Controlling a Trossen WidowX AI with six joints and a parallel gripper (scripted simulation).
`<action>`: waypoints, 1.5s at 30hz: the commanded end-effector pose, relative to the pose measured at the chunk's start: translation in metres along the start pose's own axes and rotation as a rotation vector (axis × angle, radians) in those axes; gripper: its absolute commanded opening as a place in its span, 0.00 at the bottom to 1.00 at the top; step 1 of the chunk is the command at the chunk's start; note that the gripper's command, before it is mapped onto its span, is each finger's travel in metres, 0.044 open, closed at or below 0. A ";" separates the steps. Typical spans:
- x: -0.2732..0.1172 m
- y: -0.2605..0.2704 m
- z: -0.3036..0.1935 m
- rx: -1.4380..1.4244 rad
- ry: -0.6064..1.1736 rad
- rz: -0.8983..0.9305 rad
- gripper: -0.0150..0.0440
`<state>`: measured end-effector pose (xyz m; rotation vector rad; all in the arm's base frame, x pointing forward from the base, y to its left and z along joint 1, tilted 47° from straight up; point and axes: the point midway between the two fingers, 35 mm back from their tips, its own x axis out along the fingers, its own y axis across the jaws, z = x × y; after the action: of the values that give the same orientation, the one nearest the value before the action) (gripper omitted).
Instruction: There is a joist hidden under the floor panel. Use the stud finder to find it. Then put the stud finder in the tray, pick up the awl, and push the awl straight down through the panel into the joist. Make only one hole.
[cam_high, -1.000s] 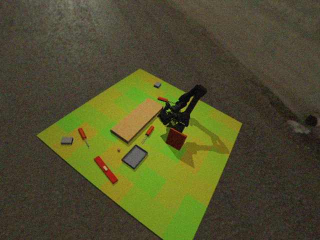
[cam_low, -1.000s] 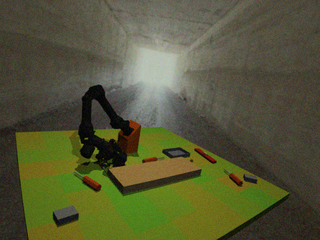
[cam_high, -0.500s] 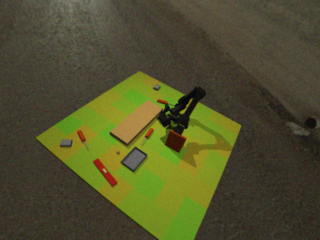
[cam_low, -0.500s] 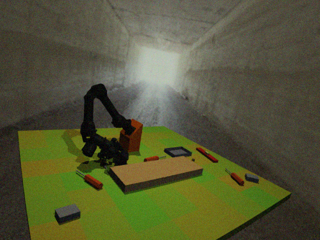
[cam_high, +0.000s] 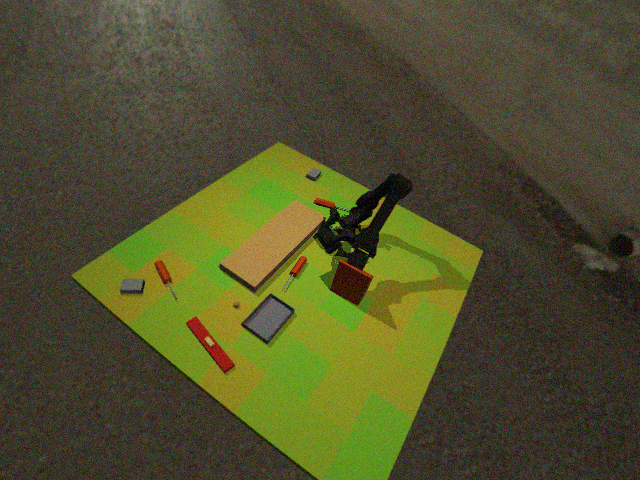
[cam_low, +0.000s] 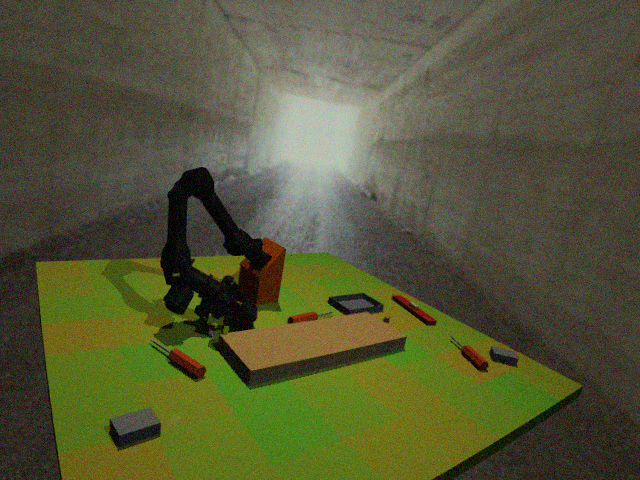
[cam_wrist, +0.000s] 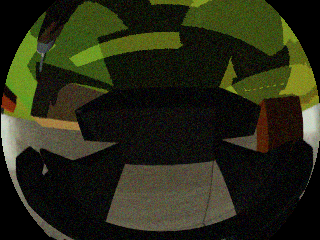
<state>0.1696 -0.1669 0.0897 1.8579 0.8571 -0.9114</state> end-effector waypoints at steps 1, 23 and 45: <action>0.000 0.000 0.000 0.000 -0.001 0.000 0.90; -0.003 0.000 0.000 0.000 0.000 0.000 1.00; -0.043 0.003 -0.039 0.003 0.000 -0.002 1.00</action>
<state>0.1587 -0.1550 0.1257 1.8703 0.8698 -0.9156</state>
